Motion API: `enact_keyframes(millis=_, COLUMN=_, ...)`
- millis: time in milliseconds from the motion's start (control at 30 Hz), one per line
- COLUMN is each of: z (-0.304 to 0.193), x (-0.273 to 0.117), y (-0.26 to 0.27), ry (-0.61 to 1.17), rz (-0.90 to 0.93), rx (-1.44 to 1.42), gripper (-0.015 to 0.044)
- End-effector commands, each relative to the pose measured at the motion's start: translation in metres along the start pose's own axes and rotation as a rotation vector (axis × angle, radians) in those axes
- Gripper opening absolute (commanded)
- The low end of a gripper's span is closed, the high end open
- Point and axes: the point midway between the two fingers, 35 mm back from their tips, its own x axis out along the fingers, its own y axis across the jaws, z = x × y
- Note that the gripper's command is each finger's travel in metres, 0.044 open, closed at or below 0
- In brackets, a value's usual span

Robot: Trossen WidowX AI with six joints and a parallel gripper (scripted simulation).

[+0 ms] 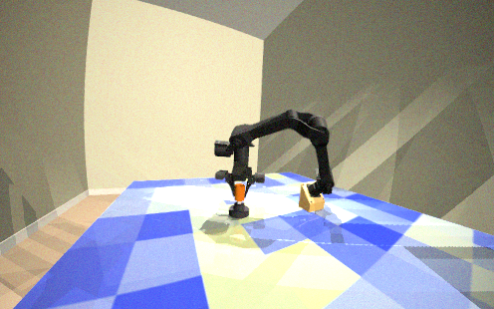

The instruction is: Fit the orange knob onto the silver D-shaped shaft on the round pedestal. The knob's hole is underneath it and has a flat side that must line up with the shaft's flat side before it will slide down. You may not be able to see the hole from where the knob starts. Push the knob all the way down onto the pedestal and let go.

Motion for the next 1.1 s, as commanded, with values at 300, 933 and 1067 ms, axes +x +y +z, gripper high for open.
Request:
enact_keyframes(millis=300, z=0.0, x=-0.0037, y=-0.0006, ry=-0.003, rz=0.0, rx=-0.168, gripper=0.0)
enact_keyframes(millis=933, z=-0.0004, x=-0.0017, y=0.0, ry=-0.003, rz=0.0, rx=-0.209, gripper=0.0)
enact_keyframes(millis=1067, z=0.0001, x=0.0001, y=0.0002, ry=-0.003, rz=0.0, rx=-0.209, gripper=0.0)
